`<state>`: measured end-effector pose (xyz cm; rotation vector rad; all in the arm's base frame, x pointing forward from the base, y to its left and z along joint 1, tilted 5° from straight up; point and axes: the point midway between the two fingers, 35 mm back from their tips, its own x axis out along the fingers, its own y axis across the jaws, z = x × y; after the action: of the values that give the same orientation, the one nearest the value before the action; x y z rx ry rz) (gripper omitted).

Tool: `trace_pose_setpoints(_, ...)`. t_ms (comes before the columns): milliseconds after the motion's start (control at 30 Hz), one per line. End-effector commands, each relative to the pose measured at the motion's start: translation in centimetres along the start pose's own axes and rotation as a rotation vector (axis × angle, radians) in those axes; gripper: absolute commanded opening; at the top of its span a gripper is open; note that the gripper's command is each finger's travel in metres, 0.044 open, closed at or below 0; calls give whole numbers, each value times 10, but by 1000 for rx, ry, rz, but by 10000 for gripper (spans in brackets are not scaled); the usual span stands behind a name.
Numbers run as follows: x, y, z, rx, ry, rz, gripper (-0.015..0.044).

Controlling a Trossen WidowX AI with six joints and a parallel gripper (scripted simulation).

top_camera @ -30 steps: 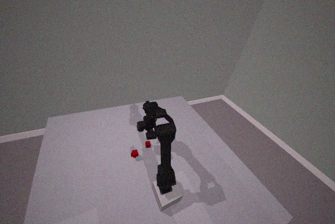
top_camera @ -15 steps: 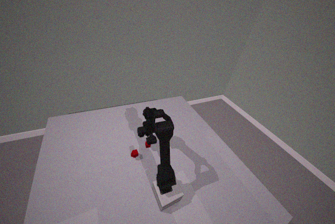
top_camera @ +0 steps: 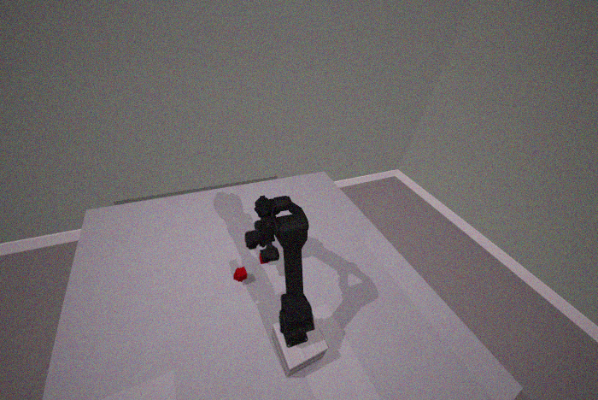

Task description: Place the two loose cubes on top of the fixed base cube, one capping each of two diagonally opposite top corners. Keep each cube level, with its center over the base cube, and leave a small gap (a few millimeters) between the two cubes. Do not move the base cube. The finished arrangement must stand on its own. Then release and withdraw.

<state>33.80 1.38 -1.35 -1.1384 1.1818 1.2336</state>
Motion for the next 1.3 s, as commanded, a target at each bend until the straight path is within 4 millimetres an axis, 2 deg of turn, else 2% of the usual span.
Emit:
trace_pose_setpoints(0,8,0,-1,0,4,4,265)
trace_pose_setpoints(567,33,1,-1,0,3,4,265)
trace_pose_setpoints(767,33,1,-1,0,3,4,108)
trace_pose_setpoints(867,33,1,-1,0,3,4,105)
trace_pose_setpoints(1267,1,-4,0,0,4,4,105)
